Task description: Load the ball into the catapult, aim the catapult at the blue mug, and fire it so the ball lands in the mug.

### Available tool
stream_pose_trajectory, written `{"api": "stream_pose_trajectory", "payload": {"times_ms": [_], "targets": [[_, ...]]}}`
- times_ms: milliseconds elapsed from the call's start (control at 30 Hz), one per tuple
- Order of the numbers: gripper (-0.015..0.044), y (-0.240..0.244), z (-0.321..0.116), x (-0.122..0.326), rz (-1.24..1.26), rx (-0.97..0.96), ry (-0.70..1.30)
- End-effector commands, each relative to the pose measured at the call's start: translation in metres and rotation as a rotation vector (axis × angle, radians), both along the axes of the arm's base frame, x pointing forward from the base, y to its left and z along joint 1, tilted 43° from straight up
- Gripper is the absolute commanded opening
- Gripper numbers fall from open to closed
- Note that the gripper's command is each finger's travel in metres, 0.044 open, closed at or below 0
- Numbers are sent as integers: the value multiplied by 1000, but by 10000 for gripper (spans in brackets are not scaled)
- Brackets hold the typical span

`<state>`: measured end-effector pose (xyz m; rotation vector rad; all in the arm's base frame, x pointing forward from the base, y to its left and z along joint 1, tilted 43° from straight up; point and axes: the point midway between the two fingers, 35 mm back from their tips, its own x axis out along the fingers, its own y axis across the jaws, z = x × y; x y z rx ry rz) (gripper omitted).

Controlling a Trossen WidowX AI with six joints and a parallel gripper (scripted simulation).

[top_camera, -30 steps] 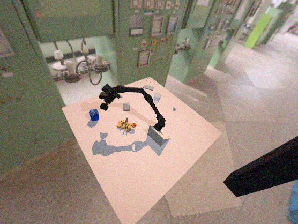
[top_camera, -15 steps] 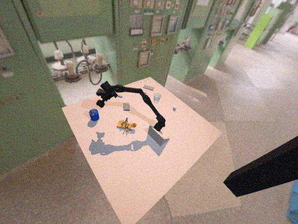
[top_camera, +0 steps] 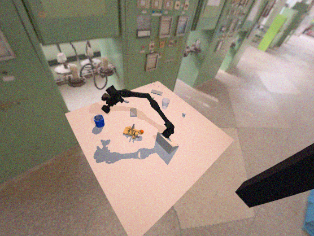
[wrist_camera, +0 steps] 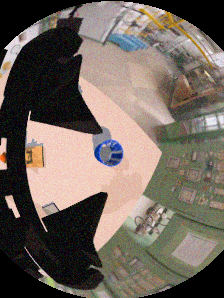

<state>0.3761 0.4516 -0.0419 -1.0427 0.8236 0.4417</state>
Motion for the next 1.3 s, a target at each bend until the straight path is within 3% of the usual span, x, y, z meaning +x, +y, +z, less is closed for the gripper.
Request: {"api": "stream_pose_trajectory", "payload": {"times_ms": [0,333,767,1267], "targets": [[256,1,2,1,2,3,-8],[0,1,2,1,2,3,-8],[0,0,0,-2,14,-15,-2],[0,-30,-40,-85,282,-423,120]]}}
